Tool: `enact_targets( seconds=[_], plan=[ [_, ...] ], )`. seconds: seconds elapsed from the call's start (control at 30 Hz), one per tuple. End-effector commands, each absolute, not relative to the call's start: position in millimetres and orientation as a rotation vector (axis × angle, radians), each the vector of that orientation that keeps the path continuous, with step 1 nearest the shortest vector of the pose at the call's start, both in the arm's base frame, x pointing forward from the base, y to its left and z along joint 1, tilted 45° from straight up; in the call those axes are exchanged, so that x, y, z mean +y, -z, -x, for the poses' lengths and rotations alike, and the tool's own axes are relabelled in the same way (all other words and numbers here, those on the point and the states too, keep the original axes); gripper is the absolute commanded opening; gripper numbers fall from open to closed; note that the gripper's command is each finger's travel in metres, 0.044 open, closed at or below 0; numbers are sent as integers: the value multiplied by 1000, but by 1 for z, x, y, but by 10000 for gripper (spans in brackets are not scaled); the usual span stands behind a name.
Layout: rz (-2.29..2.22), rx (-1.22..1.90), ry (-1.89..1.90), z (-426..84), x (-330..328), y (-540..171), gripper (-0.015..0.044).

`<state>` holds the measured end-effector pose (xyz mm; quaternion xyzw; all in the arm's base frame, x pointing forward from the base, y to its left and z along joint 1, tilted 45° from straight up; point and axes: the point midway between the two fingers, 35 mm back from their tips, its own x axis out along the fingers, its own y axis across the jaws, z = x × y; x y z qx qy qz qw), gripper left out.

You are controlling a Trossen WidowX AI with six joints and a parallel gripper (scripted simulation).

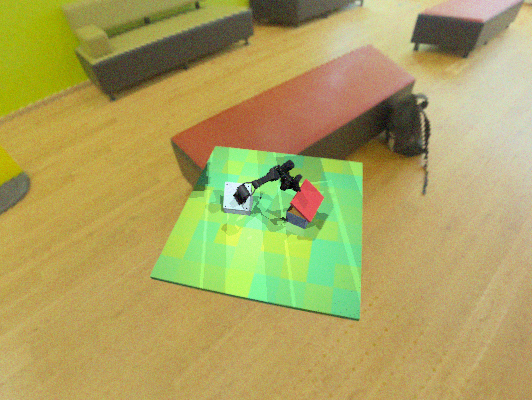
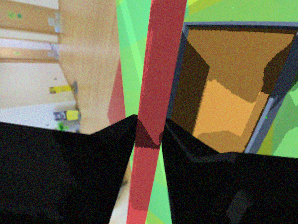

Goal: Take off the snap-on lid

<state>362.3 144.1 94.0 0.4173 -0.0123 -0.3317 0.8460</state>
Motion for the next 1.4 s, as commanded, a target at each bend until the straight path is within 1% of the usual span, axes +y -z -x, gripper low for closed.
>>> enact_targets(
  seconds=[0.0,1.37],
  plan=[
    [-881,-31,697,-358,137,-97,0],
    [-875,-30,698,-325,82,-147,0]
  ],
)
